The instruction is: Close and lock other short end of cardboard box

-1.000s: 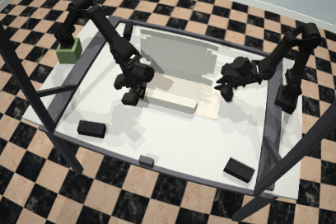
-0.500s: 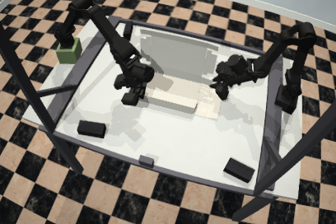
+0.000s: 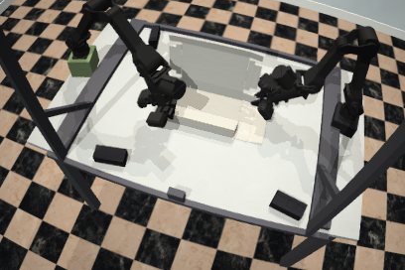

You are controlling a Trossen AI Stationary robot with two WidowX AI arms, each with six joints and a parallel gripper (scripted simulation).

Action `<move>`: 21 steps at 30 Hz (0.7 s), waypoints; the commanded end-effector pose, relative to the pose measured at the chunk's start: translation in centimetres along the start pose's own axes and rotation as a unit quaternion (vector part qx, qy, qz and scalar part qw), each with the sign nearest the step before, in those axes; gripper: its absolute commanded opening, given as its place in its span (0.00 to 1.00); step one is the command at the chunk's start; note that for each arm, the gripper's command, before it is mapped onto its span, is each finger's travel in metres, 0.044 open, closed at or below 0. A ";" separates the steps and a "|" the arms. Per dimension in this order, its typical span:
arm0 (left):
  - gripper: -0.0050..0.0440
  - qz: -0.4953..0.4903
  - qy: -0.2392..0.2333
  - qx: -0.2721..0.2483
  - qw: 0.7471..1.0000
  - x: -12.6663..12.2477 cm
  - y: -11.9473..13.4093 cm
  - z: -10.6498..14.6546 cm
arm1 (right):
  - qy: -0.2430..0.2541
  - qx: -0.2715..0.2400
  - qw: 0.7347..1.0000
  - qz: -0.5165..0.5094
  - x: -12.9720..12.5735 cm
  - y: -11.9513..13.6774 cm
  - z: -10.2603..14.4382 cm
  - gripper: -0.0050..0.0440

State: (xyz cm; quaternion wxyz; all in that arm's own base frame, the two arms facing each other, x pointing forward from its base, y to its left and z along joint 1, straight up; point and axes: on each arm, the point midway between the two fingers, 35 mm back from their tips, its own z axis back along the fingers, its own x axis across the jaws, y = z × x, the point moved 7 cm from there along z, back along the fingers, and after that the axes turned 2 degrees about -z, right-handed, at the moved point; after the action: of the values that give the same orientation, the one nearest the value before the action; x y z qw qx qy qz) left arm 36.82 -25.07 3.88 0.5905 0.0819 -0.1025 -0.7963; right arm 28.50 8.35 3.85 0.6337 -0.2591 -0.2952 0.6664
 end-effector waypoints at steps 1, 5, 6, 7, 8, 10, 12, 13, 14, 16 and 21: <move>0.11 -0.001 -0.007 0.016 1.000 0.2 0.7 1.1 | -0.002 -0.006 1.000 0.002 0.1 -0.5 0.0 0.41; 0.11 -0.001 -0.007 0.016 1.000 0.2 0.7 1.1 | -0.002 -0.006 1.000 0.002 0.1 -0.5 0.0 0.41; 0.11 -0.001 -0.007 0.016 1.000 0.2 0.7 1.1 | -0.002 -0.006 1.000 0.002 0.1 -0.5 0.0 0.41; 0.11 -0.001 -0.007 0.016 1.000 0.2 0.7 1.1 | -0.002 -0.006 1.000 0.002 0.1 -0.5 0.0 0.36; 0.11 -0.001 -0.007 0.016 1.000 0.2 0.7 1.1 | -0.002 -0.006 1.000 0.002 0.1 -0.5 0.0 0.32; 0.11 -0.001 -0.007 0.016 1.000 0.2 0.7 1.1 | -0.002 -0.006 1.000 0.002 0.1 -0.5 0.0 0.22; 0.11 -0.001 -0.007 0.016 1.000 0.2 0.7 1.1 | -0.002 -0.006 1.000 0.002 0.1 -0.5 0.0 0.12; 0.11 -0.001 -0.007 0.016 1.000 0.2 0.7 1.1 | -0.002 -0.006 1.000 0.002 0.1 -0.5 0.0 0.10; 0.11 -0.001 -0.007 0.016 1.000 0.2 0.7 1.1 | -0.002 -0.006 1.000 0.002 0.1 -0.5 0.0 0.10; 0.11 -0.001 -0.007 0.016 1.000 0.2 0.7 1.1 | -0.002 -0.006 1.000 0.002 0.1 -0.5 0.0 0.10; 0.11 -0.001 -0.007 0.016 1.000 0.2 0.7 1.1 | -0.002 -0.006 1.000 0.002 0.1 -0.5 0.0 0.10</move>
State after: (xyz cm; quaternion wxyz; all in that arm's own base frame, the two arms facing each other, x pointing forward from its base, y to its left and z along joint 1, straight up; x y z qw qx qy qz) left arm 36.81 -25.08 3.88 0.5903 0.0819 -0.1025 -0.7964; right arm 28.52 8.34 3.80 0.6339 -0.2589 -0.2943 0.6668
